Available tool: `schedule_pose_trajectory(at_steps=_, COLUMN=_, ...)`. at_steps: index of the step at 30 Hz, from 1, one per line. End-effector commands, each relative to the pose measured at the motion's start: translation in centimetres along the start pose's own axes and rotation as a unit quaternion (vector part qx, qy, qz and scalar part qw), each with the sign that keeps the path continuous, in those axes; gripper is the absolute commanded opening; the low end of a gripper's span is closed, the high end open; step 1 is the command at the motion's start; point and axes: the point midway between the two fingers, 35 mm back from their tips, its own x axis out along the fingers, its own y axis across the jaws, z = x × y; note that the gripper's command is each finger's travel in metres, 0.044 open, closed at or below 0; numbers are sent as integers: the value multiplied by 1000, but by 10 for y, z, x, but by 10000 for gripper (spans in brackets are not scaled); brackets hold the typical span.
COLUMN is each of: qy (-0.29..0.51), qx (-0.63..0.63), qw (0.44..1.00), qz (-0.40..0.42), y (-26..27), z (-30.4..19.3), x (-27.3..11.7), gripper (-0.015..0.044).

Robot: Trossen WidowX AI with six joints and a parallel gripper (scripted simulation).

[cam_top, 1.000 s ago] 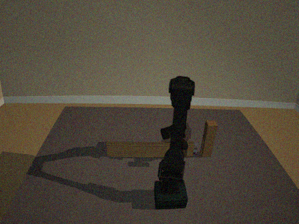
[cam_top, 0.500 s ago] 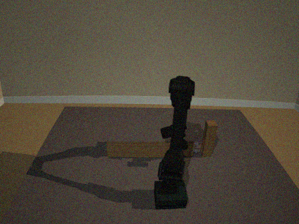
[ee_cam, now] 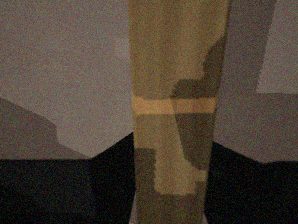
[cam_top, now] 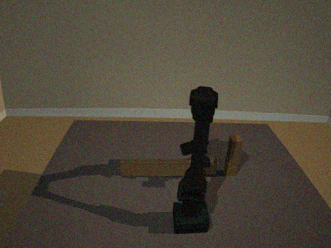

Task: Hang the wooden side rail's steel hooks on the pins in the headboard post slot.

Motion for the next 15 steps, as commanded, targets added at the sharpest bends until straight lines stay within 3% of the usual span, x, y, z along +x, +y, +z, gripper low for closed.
schedule_pose_trajectory(at_steps=1, qy=0, qx=0, qw=1000, qz=-7, y=-3, z=0, x=-5, gripper=0)
schedule_pose_trajectory(at_steps=15, qy=0, qx=0, qw=1000, qz=-7, y=-3, z=0, x=-7, gripper=0)
